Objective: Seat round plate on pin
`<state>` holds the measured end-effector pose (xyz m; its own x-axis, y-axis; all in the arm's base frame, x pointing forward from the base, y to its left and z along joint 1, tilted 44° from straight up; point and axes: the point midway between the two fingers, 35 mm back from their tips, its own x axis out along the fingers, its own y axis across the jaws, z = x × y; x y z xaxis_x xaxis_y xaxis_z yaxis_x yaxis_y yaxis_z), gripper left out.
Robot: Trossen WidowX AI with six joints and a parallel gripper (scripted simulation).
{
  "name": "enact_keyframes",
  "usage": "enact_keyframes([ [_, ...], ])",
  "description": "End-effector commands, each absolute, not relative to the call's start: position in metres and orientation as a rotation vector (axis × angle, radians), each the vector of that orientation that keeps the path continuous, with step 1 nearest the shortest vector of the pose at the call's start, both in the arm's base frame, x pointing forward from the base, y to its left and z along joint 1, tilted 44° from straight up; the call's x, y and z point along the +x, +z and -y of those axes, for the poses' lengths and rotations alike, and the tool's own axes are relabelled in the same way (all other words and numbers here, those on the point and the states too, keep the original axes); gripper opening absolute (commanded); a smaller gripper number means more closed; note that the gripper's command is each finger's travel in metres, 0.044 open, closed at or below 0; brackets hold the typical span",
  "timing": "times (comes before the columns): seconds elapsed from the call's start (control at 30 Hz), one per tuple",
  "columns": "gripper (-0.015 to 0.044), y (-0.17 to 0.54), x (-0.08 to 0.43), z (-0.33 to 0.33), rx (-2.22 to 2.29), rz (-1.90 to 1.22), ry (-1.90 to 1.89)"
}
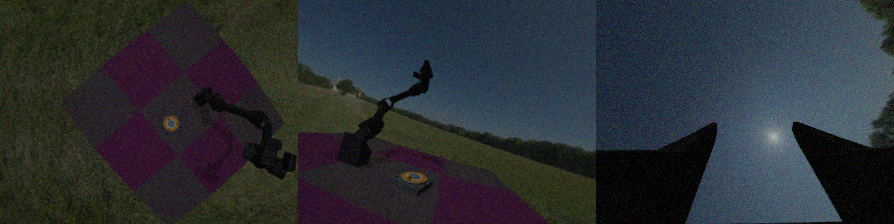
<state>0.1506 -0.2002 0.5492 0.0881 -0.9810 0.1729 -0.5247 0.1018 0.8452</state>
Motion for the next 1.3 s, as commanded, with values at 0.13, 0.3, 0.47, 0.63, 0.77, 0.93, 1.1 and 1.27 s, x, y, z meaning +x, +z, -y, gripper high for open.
enact_keyframes([
  [0.13, 0.0269, 0.502, 0.229, 0.215, 1.321, 1.061, -0.909],
  [0.3, 0.0137, 0.457, 0.277, 0.221, 1.163, 0.716, -0.992],
  [0.47, 0.0006, 0.371, 0.337, 0.22, 0.917, 0.181, -1.012],
  [0.63, 0.0, 0.289, 0.369, 0.207, 0.72, -0.262, -0.928],
  [0.77, 0.0, 0.22, 0.38, 0.19, 0.576, -0.606, -0.785],
  [0.93, 0.0, 0.139, 0.378, 0.158, 0.441, -0.987, -0.516],
  [1.1, 0.0, 0.082, 0.363, 0.125, 0.376, -1.24, -0.227],
  [1.27, 0.0, 0.02, 0.325, 0.068, 0.379, -1.476, 0.289],
])
